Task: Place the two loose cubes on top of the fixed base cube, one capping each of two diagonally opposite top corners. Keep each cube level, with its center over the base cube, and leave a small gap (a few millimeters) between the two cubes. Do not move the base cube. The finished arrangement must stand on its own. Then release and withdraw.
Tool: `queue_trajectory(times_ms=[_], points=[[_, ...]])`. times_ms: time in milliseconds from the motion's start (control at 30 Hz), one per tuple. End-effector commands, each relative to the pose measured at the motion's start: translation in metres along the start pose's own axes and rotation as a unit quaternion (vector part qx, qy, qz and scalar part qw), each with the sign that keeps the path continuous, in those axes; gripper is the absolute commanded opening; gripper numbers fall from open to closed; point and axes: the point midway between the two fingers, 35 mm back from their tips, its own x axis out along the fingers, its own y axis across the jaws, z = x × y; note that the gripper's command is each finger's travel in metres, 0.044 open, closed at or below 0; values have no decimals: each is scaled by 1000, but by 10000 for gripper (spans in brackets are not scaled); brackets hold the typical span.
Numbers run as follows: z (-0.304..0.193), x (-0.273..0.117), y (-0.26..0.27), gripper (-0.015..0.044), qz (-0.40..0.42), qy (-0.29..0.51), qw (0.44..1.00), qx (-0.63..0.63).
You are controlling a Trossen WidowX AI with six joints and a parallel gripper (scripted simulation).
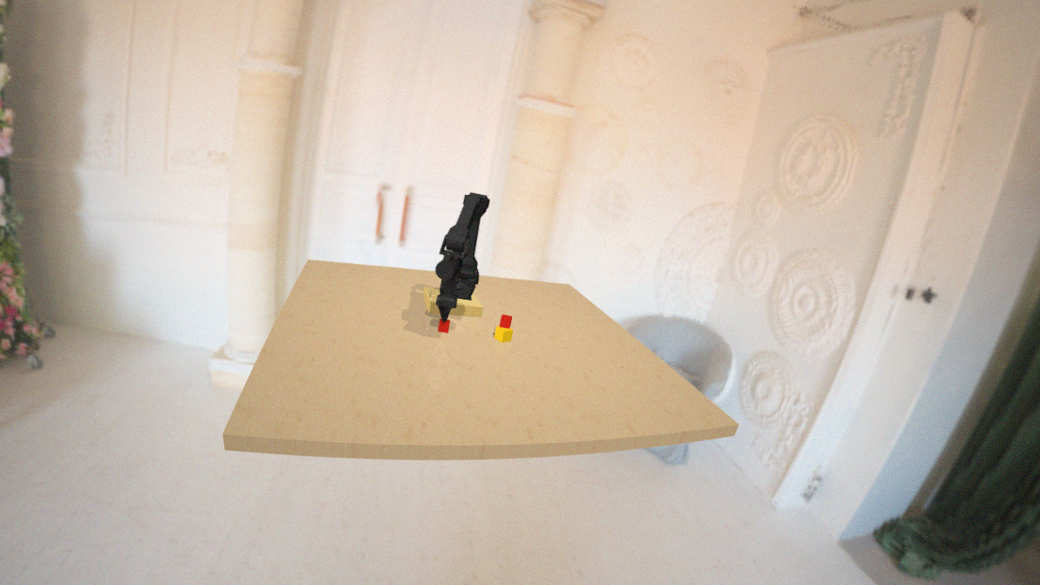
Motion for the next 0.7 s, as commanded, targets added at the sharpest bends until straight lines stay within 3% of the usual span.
queue_trajectory(times_ms=[0,400,600,667], points=[[0,9,3,265,6,1,1000,-3],[0,26,4,265,7,1,1000,-3],[0,26,4,108,7,1,1000,-3],[0,26,4,105,7,1,1000,-3]])
